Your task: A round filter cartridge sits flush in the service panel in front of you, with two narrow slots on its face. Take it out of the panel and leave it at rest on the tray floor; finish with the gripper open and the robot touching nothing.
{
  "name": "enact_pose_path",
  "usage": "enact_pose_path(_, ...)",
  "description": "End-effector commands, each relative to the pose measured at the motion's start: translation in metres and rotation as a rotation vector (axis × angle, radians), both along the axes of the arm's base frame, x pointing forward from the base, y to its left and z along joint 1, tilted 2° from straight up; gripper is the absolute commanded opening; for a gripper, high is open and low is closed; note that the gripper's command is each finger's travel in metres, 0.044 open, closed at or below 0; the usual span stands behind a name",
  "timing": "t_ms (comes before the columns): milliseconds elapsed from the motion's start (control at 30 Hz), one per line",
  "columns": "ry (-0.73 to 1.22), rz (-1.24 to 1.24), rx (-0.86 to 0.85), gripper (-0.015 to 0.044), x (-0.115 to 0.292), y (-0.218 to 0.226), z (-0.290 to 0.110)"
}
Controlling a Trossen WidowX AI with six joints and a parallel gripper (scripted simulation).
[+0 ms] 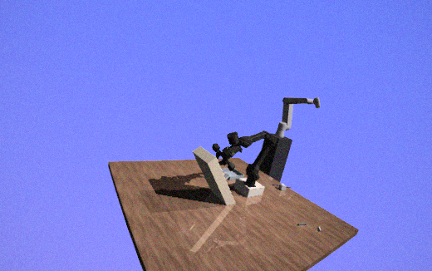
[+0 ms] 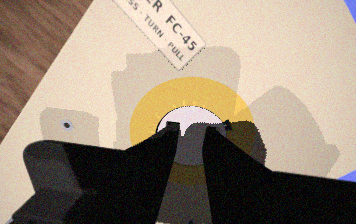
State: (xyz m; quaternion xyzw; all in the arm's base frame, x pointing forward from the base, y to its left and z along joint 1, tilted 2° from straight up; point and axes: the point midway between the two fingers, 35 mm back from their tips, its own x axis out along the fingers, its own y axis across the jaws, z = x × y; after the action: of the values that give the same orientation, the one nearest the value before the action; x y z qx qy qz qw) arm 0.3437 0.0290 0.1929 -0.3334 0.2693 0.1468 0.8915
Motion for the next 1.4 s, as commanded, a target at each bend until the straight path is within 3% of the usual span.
enact_pose_path(0,-0.015,0.086,-0.127,0.0,0.003,0.0,-0.002)
enact_pose_path(533,-0.06,0.403,-0.573,0.0,0.003,0.0,-0.001)
enact_pose_path(1367,-0.044,0.333,-0.472,0.0,-0.059,-0.006,0.042)
